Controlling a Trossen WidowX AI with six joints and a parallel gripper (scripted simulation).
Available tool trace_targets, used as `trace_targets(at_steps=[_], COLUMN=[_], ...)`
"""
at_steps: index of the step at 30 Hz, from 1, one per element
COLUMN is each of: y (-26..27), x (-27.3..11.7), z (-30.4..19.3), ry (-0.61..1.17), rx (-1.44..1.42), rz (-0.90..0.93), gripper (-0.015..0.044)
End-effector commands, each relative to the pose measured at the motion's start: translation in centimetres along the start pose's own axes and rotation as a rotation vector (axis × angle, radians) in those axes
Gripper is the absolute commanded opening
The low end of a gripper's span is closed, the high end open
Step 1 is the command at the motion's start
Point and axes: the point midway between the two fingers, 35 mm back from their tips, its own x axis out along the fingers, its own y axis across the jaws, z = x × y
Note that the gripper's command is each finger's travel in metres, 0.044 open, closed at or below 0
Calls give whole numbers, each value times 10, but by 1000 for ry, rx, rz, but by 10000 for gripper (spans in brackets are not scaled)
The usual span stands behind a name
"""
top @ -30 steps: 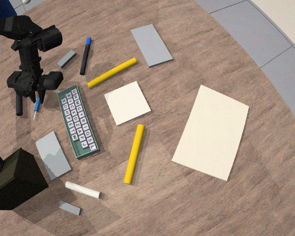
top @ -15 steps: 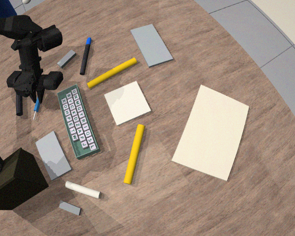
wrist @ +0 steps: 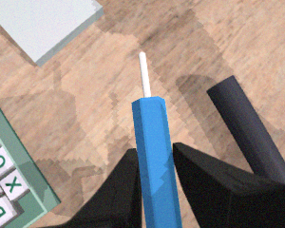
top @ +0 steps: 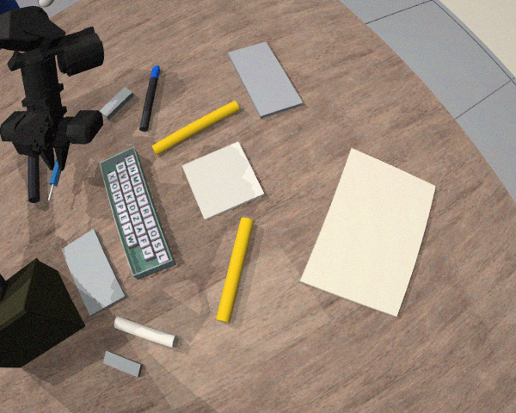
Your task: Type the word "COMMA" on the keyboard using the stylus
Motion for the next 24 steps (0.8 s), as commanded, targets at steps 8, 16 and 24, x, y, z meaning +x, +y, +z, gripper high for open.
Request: trace_targets(at_steps=[8, 16, 24], y=[10, 19, 28], x=[-2, -5, -8], z=[2, 4, 6], ry=[-44, -92, -147], rx=[-310, -585, -860], rz=[37, 57, 65], gripper=[0, 0, 0])
